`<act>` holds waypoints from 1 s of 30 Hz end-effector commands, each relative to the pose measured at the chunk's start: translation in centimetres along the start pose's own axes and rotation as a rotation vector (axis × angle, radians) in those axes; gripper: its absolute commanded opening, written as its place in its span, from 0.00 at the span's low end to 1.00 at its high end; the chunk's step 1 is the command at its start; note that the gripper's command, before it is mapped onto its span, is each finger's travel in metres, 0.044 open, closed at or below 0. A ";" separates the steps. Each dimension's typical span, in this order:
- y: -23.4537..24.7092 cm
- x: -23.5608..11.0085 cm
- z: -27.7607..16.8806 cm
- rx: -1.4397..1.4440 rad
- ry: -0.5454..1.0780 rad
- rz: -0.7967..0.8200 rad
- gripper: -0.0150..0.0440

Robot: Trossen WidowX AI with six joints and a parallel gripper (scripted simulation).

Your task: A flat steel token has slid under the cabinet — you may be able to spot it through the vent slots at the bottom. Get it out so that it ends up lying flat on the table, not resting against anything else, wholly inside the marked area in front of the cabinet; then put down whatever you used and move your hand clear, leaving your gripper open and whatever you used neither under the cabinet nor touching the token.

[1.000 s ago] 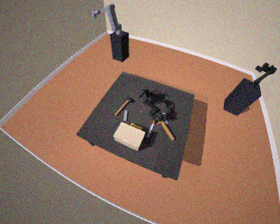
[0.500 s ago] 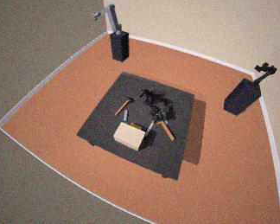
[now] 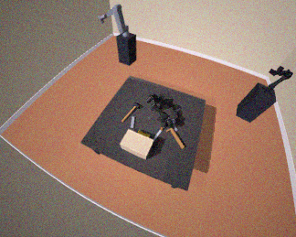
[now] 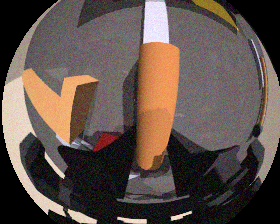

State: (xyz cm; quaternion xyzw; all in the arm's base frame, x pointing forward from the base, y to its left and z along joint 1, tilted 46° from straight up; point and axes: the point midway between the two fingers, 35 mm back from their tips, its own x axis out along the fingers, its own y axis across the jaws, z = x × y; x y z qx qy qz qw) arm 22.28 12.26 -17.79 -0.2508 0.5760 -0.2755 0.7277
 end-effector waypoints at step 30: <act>0.0 0.6 -0.1 -0.003 -0.002 0.000 0.71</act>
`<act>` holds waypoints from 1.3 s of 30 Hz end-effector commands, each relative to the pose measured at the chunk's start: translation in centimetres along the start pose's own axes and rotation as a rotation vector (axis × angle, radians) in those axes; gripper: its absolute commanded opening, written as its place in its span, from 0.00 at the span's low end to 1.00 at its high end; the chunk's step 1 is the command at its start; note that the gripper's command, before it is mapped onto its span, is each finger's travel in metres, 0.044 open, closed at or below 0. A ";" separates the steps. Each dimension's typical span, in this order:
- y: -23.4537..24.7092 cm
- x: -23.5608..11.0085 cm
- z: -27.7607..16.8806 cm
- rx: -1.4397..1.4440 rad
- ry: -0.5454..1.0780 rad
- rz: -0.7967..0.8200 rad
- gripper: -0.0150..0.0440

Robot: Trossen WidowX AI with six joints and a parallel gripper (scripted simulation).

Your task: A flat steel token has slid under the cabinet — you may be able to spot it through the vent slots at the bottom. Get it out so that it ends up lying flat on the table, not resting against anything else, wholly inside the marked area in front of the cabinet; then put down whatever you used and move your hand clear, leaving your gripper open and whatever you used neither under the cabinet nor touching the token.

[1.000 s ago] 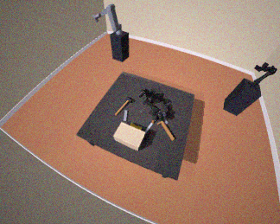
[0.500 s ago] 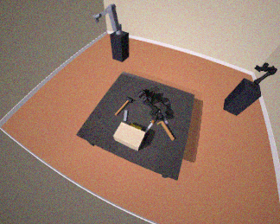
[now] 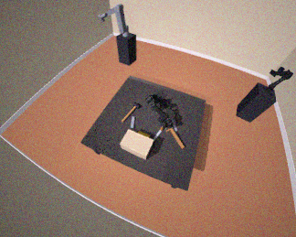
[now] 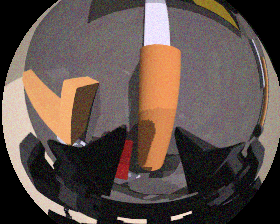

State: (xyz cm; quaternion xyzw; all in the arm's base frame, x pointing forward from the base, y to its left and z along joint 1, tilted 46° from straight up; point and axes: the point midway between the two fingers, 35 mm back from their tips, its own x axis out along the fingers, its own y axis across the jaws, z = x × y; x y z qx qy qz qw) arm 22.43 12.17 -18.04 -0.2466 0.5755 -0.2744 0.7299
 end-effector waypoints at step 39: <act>-0.1 0.0 3.4 0.033 -0.002 -0.007 0.25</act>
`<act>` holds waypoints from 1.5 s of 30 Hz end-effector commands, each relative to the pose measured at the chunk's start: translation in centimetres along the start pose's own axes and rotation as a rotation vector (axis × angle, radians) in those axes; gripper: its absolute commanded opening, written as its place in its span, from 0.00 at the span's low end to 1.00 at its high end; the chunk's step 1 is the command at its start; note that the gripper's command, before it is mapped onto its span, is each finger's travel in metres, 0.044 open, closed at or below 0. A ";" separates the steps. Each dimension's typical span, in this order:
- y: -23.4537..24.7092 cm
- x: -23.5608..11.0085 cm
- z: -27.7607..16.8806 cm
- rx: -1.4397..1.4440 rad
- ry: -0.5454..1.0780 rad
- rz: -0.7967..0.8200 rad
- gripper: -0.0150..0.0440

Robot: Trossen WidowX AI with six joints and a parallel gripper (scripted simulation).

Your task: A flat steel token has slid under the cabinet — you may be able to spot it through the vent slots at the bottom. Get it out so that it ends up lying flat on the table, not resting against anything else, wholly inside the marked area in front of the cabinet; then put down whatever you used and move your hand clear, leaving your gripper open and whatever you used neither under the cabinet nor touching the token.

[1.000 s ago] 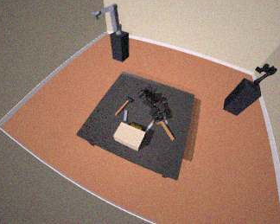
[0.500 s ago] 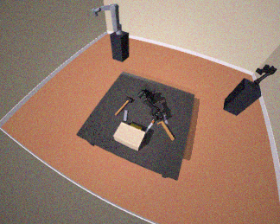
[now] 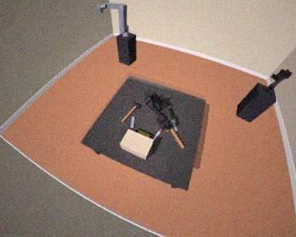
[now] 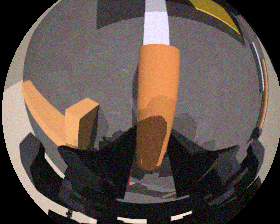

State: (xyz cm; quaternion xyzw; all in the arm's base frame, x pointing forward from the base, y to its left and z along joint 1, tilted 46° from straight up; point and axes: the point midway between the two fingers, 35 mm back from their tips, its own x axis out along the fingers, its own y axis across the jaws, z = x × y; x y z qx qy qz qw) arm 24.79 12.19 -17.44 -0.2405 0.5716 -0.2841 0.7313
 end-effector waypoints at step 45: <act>-0.2 -0.1 8.0 0.015 -0.006 -0.001 0.25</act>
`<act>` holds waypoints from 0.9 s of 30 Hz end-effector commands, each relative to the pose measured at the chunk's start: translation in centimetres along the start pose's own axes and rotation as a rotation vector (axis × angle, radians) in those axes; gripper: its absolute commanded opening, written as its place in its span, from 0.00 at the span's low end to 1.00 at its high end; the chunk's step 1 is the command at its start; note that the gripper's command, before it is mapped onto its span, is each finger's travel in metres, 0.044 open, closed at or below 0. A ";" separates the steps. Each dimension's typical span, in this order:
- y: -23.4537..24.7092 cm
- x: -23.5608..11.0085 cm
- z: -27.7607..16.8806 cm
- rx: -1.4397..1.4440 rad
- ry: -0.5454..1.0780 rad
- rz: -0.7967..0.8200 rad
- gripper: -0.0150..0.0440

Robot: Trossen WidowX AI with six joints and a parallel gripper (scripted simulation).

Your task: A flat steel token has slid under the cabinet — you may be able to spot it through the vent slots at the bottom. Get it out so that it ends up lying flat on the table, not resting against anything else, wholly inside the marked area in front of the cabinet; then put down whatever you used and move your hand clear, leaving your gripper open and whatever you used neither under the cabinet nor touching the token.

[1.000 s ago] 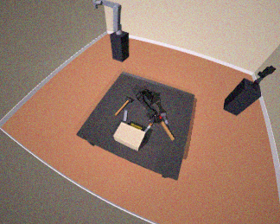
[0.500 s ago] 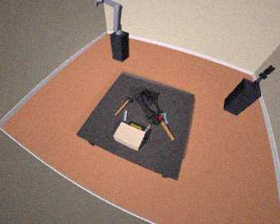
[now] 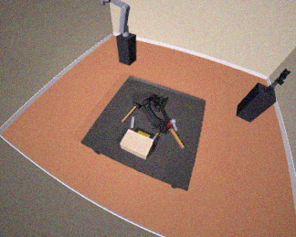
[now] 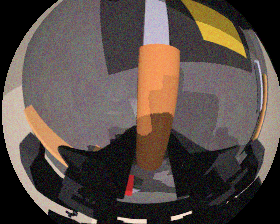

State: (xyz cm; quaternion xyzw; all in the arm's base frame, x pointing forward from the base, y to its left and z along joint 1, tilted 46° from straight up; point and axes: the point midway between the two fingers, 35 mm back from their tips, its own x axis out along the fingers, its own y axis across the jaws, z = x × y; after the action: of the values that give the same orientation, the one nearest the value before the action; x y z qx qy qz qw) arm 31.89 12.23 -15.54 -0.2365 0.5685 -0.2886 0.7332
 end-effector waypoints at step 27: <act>0.0 0.0 4.1 0.003 -0.005 0.000 0.25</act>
State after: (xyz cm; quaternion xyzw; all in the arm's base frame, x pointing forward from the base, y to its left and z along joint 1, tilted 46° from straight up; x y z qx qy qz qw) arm 35.29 12.24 -14.58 -0.2359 0.5676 -0.2895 0.7337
